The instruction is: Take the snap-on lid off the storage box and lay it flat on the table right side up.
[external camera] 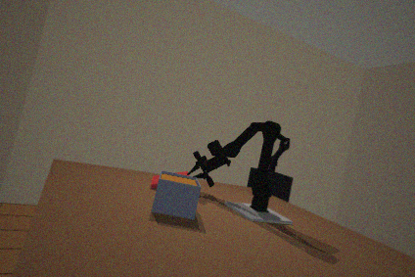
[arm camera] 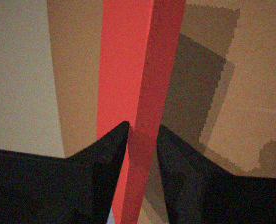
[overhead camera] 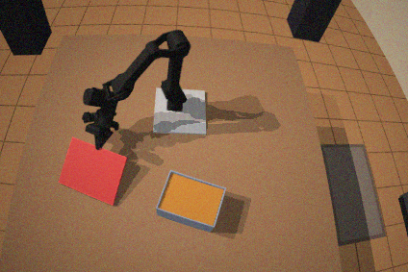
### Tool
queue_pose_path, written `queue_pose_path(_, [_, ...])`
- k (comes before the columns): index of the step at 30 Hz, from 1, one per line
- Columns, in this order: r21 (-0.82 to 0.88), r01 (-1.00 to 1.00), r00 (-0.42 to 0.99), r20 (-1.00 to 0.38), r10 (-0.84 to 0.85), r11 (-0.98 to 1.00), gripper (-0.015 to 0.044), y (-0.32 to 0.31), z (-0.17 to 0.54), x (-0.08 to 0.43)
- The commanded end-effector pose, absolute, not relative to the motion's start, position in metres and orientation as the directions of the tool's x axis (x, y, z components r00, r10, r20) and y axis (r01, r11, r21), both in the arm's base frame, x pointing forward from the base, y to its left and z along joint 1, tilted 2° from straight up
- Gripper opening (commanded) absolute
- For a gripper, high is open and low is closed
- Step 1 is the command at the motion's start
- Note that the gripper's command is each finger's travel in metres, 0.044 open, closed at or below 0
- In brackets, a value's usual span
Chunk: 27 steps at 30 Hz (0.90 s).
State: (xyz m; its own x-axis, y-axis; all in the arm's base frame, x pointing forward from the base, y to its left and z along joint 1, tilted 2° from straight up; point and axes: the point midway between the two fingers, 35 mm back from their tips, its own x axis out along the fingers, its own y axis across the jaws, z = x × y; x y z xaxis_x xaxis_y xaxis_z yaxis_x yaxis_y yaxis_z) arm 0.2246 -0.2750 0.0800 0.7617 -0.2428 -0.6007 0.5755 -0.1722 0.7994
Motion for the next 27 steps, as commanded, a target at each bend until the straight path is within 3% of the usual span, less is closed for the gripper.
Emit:
queue_pose_path(1, [0.786,0.587,0.751,-0.618,-0.232,-0.193,0.0000,-0.272,0.068,0.223])
queue_pose_path(11, [0.786,0.587,0.751,-0.618,-0.233,-0.192,0.0263,-0.276,0.081,0.225])
queue_pose_path(13, [0.786,0.587,0.751,-0.618,-0.233,-0.192,0.0275,-0.276,0.081,0.225])
queue_pose_path(19, [0.786,0.588,0.751,-0.618,-0.232,-0.193,0.0433,-0.271,0.078,0.214])
queue_pose_path(27, [0.785,0.589,0.750,-0.620,-0.232,-0.193,0.0440,-0.266,0.077,0.199])
